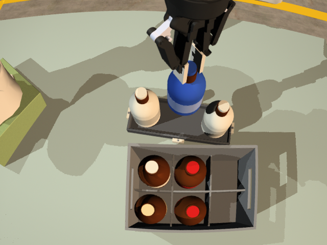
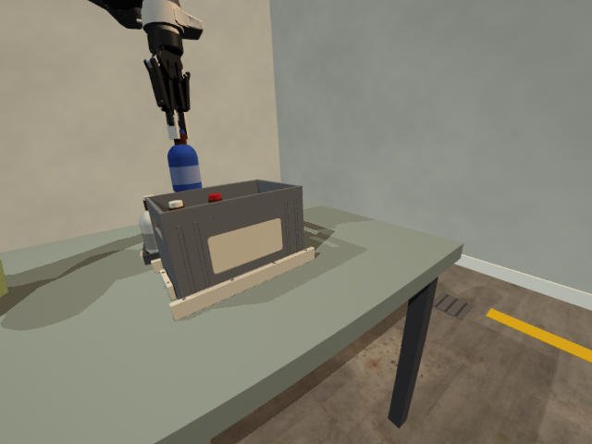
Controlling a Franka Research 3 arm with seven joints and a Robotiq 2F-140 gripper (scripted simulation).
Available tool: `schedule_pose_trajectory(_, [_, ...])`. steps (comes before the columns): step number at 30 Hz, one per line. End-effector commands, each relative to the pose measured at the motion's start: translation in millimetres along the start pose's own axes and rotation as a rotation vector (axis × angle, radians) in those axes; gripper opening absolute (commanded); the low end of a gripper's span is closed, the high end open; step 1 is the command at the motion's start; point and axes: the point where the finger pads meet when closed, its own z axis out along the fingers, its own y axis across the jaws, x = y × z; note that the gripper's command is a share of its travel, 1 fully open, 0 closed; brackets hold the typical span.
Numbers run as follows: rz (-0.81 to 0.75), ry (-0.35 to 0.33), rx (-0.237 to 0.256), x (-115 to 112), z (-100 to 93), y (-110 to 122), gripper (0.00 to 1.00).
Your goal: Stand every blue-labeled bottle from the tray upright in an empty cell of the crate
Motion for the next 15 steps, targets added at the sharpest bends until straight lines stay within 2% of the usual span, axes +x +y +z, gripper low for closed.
schedule_pose_trajectory(1, [-0.005, 0.009, 0.0, 2.5, -8.4, 1.0, 0.0])
schedule_pose_trajectory(15, [-0.005, 0.009, 0.0, 2.4, -14.4, 1.1, 0.0])
